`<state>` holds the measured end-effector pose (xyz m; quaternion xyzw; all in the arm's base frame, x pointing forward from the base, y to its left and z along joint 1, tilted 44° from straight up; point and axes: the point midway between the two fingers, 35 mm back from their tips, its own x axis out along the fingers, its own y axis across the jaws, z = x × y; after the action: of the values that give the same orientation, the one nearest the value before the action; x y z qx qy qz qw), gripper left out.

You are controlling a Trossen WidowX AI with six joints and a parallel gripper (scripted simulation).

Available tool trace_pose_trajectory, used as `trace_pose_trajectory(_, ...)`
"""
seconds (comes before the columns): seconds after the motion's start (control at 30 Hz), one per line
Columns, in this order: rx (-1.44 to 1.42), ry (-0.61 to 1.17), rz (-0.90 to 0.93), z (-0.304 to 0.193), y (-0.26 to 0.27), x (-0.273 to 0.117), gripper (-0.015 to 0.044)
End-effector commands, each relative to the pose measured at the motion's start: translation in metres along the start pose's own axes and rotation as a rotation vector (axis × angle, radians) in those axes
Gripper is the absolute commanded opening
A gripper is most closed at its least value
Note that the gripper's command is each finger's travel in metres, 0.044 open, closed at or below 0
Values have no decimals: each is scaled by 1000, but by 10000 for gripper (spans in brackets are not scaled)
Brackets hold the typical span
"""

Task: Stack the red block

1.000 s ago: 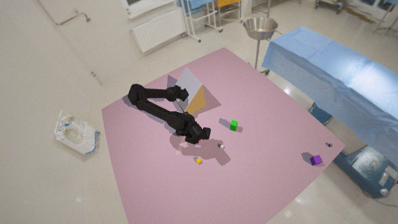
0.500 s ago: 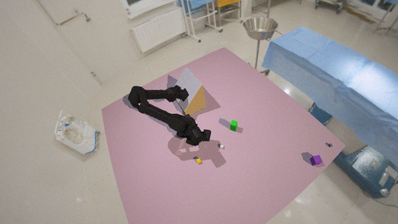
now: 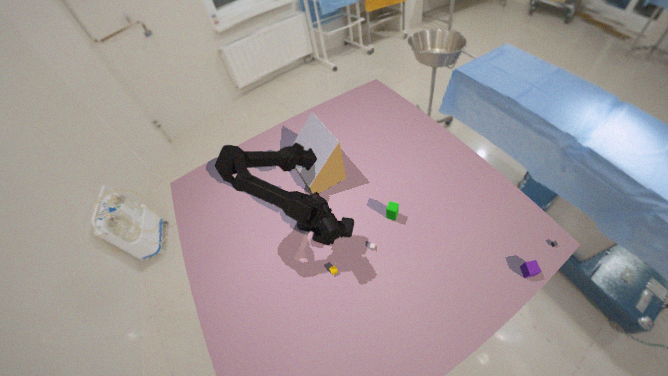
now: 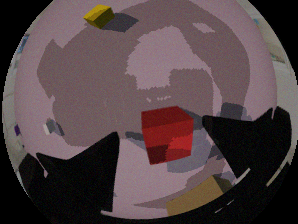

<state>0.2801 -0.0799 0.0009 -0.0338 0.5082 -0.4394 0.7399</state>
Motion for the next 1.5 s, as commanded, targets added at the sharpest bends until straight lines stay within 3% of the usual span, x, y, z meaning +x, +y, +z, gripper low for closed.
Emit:
trace_pose_trajectory(0.0, -5, -3, -2, 0, 0, 0, 387)
trace_pose_trajectory(0.3, -5, -3, -2, 0, 0, 0, 151)
trace_pose_trajectory(0.5, -5, -3, -2, 0, 0, 0, 111)
trace_pose_trajectory(0.63, -5, -2, -1, 0, 0, -8, 6)
trace_pose_trajectory(1.47, -6, 2, 2, 0, 1, -119, 0)
